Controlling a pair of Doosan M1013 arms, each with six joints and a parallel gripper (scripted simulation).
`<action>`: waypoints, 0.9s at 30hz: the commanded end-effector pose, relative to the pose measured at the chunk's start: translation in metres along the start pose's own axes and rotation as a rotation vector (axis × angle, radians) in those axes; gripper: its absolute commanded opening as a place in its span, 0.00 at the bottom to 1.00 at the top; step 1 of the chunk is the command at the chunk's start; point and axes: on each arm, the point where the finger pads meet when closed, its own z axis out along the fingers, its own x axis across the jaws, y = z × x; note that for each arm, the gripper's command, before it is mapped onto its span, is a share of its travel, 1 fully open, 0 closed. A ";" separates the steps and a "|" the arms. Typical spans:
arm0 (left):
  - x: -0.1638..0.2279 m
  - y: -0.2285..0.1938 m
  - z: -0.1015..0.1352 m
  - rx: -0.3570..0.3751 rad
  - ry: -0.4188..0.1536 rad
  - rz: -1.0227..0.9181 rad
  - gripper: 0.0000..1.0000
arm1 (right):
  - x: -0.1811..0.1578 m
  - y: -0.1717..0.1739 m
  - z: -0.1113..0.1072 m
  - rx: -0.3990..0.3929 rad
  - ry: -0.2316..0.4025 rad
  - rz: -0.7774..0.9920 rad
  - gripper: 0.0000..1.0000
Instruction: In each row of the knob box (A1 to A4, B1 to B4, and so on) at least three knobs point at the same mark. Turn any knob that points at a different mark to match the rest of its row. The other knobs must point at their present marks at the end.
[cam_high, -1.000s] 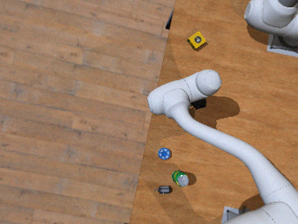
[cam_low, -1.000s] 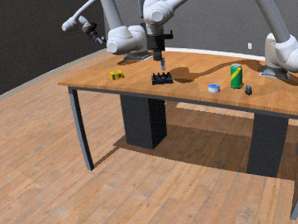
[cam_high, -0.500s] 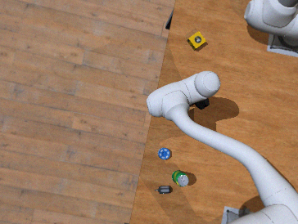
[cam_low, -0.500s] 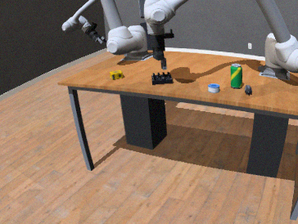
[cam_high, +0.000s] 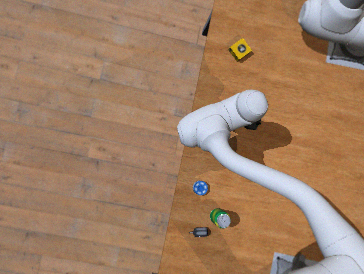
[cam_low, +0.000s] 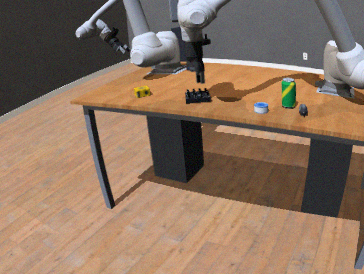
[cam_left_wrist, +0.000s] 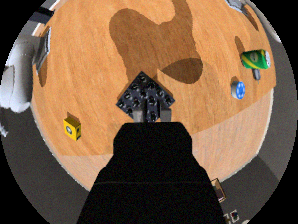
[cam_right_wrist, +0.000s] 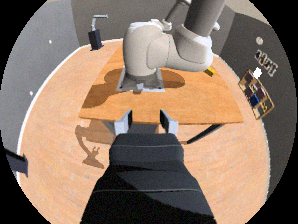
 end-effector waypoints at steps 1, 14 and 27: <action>-0.001 0.000 -0.003 -0.007 0.006 -0.156 0.46 | 0.000 0.000 0.000 -0.001 0.000 0.000 1.00; -0.001 0.004 -0.008 -0.008 0.004 -0.581 0.46 | 0.000 0.000 0.000 -0.001 0.000 0.000 1.00; 0.000 0.008 -0.011 -0.008 0.003 -0.857 0.46 | 0.000 0.000 0.000 -0.001 0.000 0.000 1.00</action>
